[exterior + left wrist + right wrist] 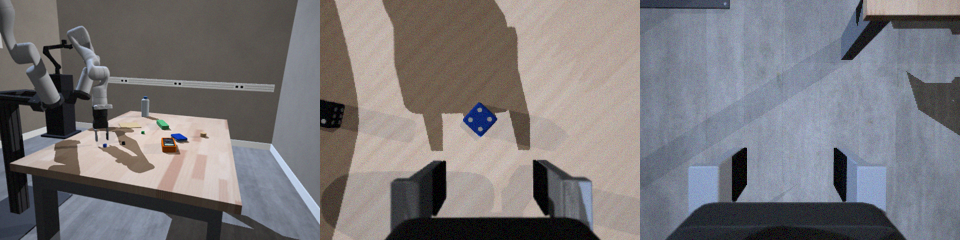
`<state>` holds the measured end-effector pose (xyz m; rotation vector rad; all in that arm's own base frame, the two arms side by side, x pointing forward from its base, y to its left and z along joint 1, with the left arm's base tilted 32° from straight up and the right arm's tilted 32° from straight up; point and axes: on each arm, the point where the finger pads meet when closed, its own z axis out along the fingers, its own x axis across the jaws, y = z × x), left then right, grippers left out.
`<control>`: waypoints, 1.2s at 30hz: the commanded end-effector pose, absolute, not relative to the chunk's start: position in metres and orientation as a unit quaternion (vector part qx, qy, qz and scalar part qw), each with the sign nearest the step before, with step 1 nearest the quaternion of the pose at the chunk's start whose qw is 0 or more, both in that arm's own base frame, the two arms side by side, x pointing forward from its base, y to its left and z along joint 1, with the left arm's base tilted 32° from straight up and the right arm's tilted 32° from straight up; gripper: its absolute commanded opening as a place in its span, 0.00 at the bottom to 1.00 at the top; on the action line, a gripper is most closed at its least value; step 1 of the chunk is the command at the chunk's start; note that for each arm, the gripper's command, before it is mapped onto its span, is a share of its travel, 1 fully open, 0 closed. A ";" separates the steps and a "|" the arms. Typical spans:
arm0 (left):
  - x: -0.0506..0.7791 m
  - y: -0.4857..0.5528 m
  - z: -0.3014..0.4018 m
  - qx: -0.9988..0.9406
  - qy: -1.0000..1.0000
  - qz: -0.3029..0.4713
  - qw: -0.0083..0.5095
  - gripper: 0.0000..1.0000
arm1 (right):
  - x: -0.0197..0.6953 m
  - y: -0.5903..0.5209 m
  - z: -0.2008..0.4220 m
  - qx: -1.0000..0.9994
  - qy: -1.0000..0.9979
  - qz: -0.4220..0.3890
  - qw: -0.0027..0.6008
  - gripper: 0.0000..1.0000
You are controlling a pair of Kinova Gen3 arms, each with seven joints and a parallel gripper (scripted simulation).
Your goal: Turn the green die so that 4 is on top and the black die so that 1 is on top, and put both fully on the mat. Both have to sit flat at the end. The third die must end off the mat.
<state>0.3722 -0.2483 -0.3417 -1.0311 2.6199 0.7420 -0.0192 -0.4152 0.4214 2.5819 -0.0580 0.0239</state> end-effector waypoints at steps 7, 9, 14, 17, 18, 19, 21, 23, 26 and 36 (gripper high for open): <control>0.373 -0.250 -0.341 -0.352 0.894 0.252 0.115 1.00 | -0.019 -0.415 0.422 0.961 -0.022 0.009 0.277 1.00; 0.373 -0.250 -0.341 -0.352 0.894 0.252 0.115 1.00 | -0.019 -0.415 0.422 0.961 -0.022 0.009 0.277 1.00; 0.373 -0.250 -0.341 -0.352 0.894 0.252 0.115 1.00 | -0.019 -0.415 0.422 0.961 -0.022 0.009 0.277 1.00; 0.373 -0.250 -0.341 -0.352 0.894 0.252 0.115 1.00 | -0.019 -0.415 0.422 0.961 -0.022 0.009 0.277 1.00; 0.373 -0.250 -0.341 -0.352 0.894 0.252 0.115 1.00 | -0.019 -0.415 0.422 0.961 -0.022 0.009 0.277 1.00; 0.374 -0.249 -0.340 -0.352 0.894 0.252 0.115 1.00 | -0.019 -0.415 0.422 0.961 -0.022 0.009 0.277 1.00; 0.377 -0.247 -0.339 -0.352 0.894 0.252 0.115 1.00 | -0.019 -0.415 0.422 0.961 -0.022 0.009 0.277 1.00; 0.380 -0.245 -0.337 -0.352 0.894 0.252 0.115 1.00 | -0.019 -0.415 0.422 0.961 -0.022 0.009 0.277 1.00; 0.388 -0.240 -0.334 -0.352 0.894 0.252 0.115 1.00 | -0.019 -0.415 0.422 0.961 -0.022 0.009 0.277 1.00; 0.440 -0.202 -0.309 -0.352 0.894 0.252 0.115 1.00 | -0.019 -0.415 0.422 0.961 -0.022 0.009 0.277 1.00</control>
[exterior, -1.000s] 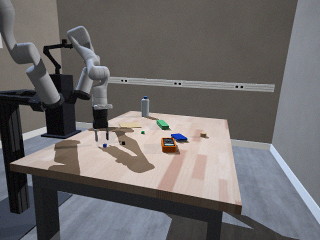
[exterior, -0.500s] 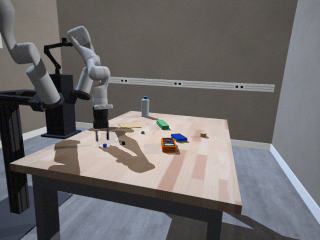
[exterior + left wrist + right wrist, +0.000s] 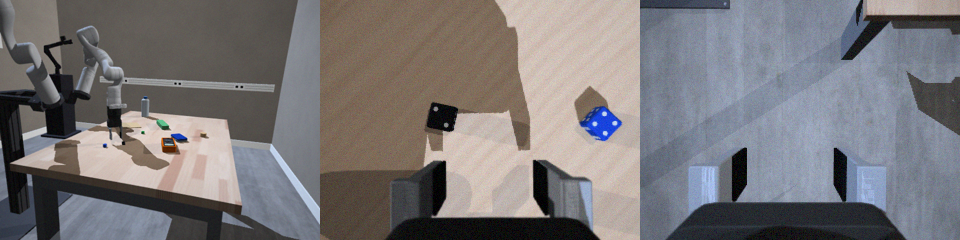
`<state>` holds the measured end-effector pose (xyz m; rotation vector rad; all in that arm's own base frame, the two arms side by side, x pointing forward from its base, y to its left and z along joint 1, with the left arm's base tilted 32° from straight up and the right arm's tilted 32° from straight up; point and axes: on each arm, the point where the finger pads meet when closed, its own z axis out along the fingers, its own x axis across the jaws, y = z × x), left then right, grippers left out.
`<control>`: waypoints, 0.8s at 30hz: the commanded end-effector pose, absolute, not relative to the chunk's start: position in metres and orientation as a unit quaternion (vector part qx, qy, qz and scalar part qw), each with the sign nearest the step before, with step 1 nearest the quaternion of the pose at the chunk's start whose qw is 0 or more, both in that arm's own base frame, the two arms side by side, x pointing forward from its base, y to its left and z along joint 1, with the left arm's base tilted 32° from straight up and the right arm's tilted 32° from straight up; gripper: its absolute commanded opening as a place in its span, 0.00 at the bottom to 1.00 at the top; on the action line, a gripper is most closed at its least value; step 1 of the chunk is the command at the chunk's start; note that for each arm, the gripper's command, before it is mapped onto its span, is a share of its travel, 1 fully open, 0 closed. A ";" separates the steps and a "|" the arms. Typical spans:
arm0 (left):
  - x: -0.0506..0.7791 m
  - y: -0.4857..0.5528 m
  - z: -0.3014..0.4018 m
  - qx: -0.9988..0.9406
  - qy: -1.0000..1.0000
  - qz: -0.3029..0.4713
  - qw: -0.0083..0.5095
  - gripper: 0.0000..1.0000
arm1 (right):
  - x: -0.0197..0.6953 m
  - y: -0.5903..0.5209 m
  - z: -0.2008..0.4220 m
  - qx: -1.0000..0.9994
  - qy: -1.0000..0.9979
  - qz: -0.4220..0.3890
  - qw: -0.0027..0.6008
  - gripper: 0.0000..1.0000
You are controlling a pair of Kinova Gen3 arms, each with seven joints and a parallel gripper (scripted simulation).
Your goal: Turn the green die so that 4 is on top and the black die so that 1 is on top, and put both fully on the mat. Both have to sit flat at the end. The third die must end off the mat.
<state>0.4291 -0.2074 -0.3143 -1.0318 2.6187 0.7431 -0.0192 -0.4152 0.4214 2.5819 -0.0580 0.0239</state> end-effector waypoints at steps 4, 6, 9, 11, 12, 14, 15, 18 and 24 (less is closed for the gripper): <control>0.447 -0.197 -0.305 -0.352 0.894 0.252 0.115 1.00 | -0.019 -0.415 0.422 0.961 -0.022 0.009 0.277 1.00; 0.448 -0.197 -0.305 -0.352 0.894 0.252 0.115 1.00 | -0.019 -0.415 0.422 0.961 -0.022 0.009 0.277 1.00; 0.448 -0.196 -0.305 -0.352 0.894 0.252 0.115 1.00 | -0.019 -0.415 0.422 0.961 -0.022 0.009 0.277 1.00; 0.448 -0.196 -0.305 -0.352 0.894 0.252 0.115 1.00 | -0.019 -0.415 0.422 0.961 -0.022 0.009 0.277 1.00; 0.448 -0.196 -0.305 -0.352 0.894 0.252 0.115 1.00 | -0.019 -0.415 0.422 0.961 -0.022 0.009 0.277 1.00; 0.448 -0.196 -0.305 -0.352 0.894 0.252 0.115 1.00 | -0.019 -0.415 0.422 0.961 -0.022 0.009 0.277 1.00; 0.448 -0.196 -0.305 -0.352 0.894 0.252 0.115 1.00 | -0.019 -0.415 0.422 0.961 -0.022 0.009 0.277 1.00; 0.448 -0.196 -0.305 -0.352 0.894 0.252 0.115 1.00 | -0.019 -0.415 0.422 0.961 -0.022 0.009 0.277 1.00; 0.448 -0.196 -0.305 -0.352 0.894 0.252 0.115 1.00 | -0.019 -0.415 0.422 0.961 -0.022 0.009 0.277 1.00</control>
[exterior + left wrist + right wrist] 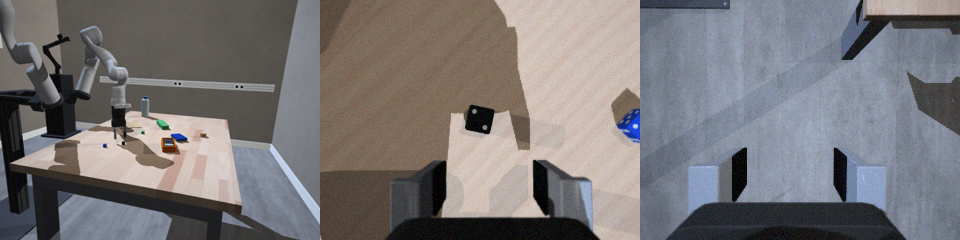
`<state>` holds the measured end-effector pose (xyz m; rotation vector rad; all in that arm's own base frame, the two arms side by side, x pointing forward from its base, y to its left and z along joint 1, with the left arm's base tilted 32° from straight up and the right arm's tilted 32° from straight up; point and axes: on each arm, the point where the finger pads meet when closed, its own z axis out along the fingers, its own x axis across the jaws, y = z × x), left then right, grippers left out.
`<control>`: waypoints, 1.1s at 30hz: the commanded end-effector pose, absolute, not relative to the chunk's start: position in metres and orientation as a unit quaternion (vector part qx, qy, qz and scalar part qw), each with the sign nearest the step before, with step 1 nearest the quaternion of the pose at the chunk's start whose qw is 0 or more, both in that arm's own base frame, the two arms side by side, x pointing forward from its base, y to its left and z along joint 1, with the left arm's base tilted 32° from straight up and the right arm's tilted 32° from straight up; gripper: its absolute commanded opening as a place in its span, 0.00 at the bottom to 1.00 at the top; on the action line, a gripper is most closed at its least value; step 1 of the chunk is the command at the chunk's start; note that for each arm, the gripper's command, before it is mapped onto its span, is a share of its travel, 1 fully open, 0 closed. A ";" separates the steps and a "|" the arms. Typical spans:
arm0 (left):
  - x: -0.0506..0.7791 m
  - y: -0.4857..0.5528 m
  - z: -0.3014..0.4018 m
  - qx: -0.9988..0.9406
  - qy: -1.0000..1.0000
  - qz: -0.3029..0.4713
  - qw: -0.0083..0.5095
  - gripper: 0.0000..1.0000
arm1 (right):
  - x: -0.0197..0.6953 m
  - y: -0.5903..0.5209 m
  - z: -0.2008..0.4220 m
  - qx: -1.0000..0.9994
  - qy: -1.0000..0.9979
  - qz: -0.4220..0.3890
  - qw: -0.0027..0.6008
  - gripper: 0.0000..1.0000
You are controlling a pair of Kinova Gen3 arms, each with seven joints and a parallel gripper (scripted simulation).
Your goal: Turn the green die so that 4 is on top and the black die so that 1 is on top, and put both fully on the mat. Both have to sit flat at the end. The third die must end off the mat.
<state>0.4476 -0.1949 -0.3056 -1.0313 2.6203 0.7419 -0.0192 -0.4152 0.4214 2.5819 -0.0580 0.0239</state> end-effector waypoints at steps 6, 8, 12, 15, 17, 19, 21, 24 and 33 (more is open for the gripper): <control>0.448 -0.196 -0.305 -0.352 0.894 0.252 0.115 1.00 | -0.019 -0.415 0.422 0.961 -0.022 0.009 0.277 1.00; 0.448 -0.196 -0.305 -0.352 0.894 0.252 0.115 1.00 | -0.019 -0.415 0.422 0.961 -0.022 0.009 0.277 1.00; 0.448 -0.196 -0.305 -0.352 0.894 0.252 0.115 1.00 | -0.019 -0.415 0.422 0.961 -0.022 0.009 0.277 1.00; 0.448 -0.196 -0.305 -0.352 0.894 0.252 0.115 1.00 | -0.019 -0.415 0.422 0.961 -0.022 0.009 0.277 1.00; 0.448 -0.196 -0.305 -0.352 0.894 0.252 0.115 1.00 | -0.019 -0.415 0.422 0.961 -0.022 0.009 0.277 1.00; 0.448 -0.196 -0.305 -0.352 0.894 0.252 0.115 1.00 | -0.019 -0.415 0.422 0.961 -0.022 0.009 0.277 1.00; 0.448 -0.196 -0.305 -0.352 0.894 0.252 0.115 1.00 | -0.019 -0.415 0.422 0.961 -0.022 0.009 0.277 1.00; 0.448 -0.196 -0.305 -0.352 0.894 0.252 0.115 1.00 | -0.019 -0.415 0.422 0.961 -0.022 0.009 0.277 1.00; 0.450 -0.188 -0.300 -0.352 0.894 0.252 0.115 1.00 | -0.019 -0.415 0.422 0.961 -0.022 0.009 0.277 1.00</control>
